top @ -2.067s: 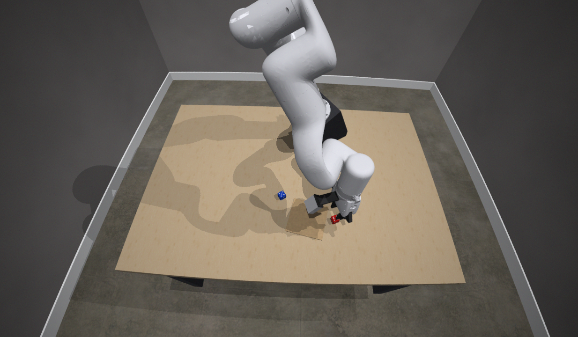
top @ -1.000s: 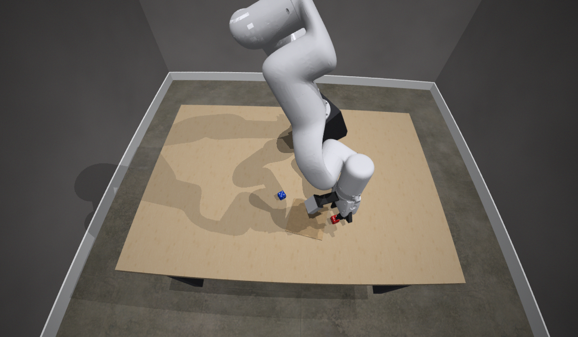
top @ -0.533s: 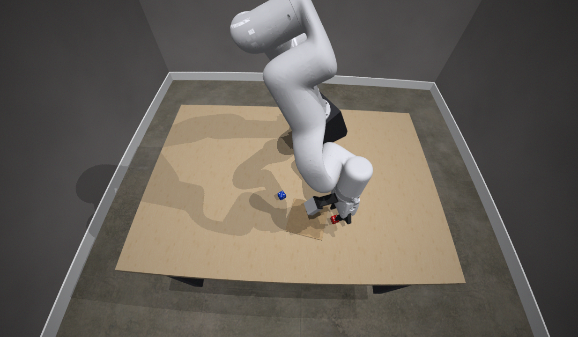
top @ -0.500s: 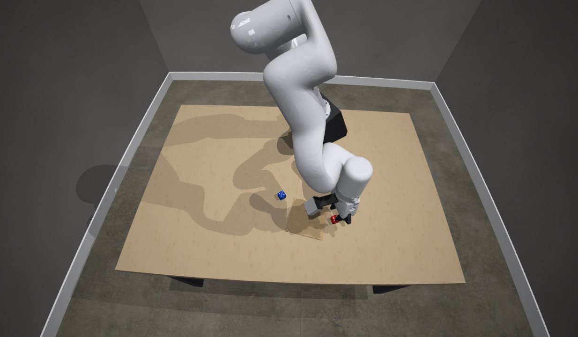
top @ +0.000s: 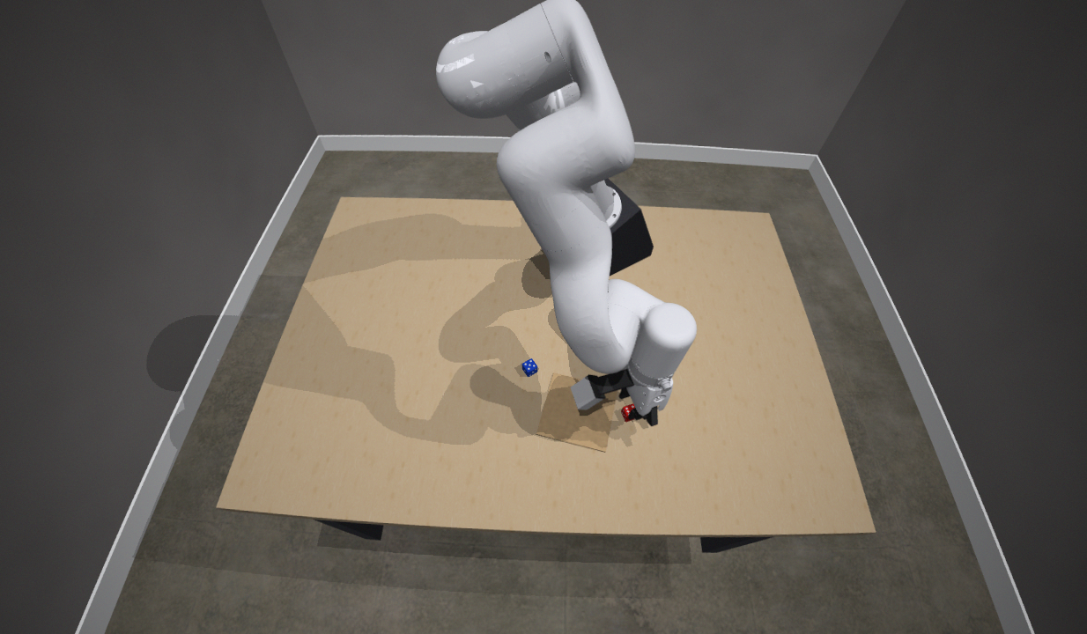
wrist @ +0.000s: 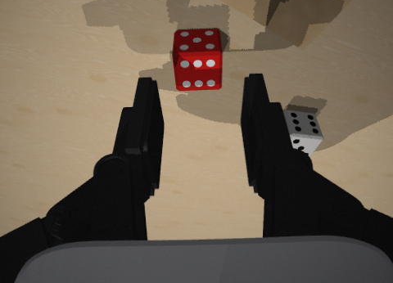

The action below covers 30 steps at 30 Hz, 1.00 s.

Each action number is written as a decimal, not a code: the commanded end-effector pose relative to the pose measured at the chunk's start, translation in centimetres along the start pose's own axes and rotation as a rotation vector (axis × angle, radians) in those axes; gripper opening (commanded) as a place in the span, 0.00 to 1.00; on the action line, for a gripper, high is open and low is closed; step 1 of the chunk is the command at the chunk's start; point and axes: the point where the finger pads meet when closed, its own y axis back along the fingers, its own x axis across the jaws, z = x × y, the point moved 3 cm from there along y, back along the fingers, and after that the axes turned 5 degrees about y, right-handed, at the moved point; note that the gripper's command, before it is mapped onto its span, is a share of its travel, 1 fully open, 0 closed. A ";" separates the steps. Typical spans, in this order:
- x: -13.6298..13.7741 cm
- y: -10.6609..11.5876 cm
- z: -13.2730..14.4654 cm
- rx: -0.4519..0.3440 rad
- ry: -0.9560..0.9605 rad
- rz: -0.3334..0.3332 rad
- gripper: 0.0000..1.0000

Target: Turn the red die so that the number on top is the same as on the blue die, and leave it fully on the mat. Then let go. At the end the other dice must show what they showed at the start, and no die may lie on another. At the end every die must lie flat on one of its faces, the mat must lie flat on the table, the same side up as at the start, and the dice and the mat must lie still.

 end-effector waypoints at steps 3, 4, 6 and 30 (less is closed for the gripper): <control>-0.1 -0.8 0.0 0.001 0.000 -0.003 0.42; -0.1 -0.9 0.0 0.001 0.000 -0.003 0.42; -0.1 -1.1 0.0 0.001 0.000 -0.003 0.42; -0.1 -1.8 0.0 0.001 0.000 -0.003 0.42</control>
